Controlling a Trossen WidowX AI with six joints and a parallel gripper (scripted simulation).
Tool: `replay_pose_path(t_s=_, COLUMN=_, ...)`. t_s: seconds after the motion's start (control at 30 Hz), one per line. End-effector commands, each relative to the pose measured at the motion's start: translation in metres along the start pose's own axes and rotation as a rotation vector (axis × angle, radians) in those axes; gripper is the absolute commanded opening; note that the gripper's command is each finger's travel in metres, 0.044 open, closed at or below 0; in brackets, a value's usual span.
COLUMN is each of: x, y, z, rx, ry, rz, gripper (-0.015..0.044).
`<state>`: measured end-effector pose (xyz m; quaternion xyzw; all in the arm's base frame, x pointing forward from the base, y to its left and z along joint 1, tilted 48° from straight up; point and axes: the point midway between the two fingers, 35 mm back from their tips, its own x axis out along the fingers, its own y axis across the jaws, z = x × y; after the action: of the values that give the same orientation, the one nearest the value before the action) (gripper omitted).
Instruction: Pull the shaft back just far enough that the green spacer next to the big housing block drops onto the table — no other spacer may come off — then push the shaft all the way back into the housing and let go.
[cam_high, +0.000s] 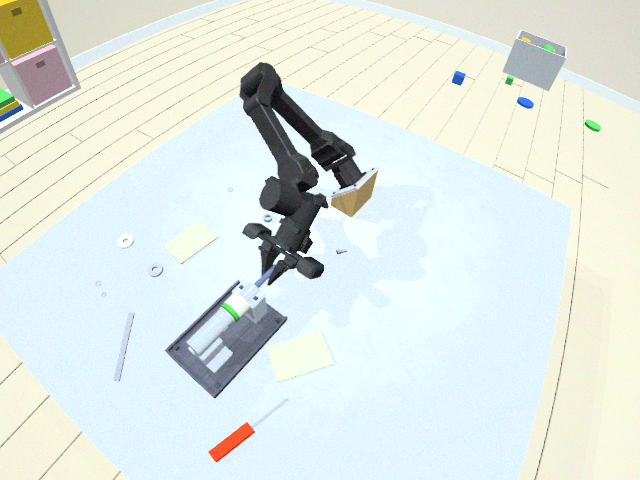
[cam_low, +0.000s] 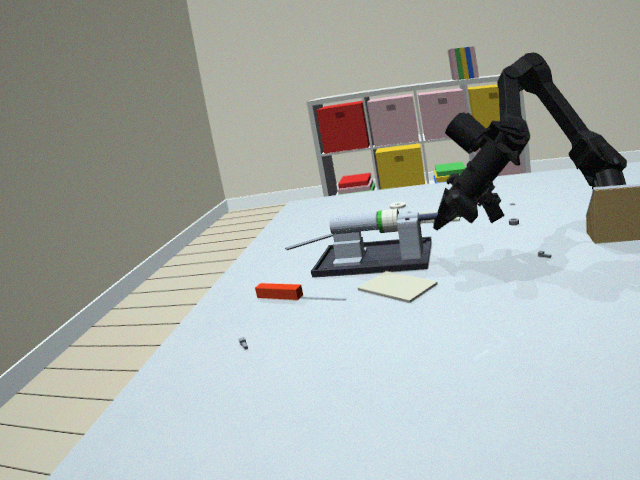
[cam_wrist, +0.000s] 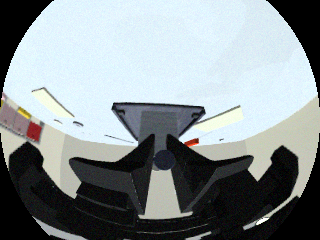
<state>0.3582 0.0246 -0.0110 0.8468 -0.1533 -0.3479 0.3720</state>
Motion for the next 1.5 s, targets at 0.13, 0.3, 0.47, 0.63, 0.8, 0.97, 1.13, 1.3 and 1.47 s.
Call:
replay_pose_path(t_s=0.13, x=-0.0009, y=0.0003, z=0.0014, rx=0.004, ry=-0.002, rz=0.002, gripper=0.0)
replay_pose_path(t_s=0.3, x=-0.0014, y=0.0003, z=0.0018, rx=0.004, ry=-0.002, rz=0.002, gripper=0.0)
replay_pose_path(t_s=0.47, x=-0.0018, y=0.0003, z=0.0023, rx=0.004, ry=-0.002, rz=0.002, gripper=0.0)
replay_pose_path(t_s=0.63, x=-0.0022, y=0.0003, z=0.0027, rx=0.004, ry=-0.002, rz=0.002, gripper=0.0)
replay_pose_path(t_s=0.8, x=-0.0027, y=0.0003, z=0.0031, rx=0.004, ry=-0.002, rz=0.002, gripper=0.0)
replay_pose_path(t_s=0.97, x=-0.0031, y=0.0003, z=0.0036, rx=0.004, ry=-0.002, rz=0.002, gripper=0.0)
replay_pose_path(t_s=1.13, x=-0.0036, y=0.0003, z=0.004, rx=0.004, ry=-0.002, rz=0.001, gripper=0.0)
replay_pose_path(t_s=1.3, x=-0.004, y=0.0002, z=0.0045, rx=0.004, ry=-0.002, rz=0.001, gripper=0.0)
replay_pose_path(t_s=1.47, x=-0.0044, y=0.0002, z=0.0049, rx=0.004, ry=-0.002, rz=0.001, gripper=0.0)
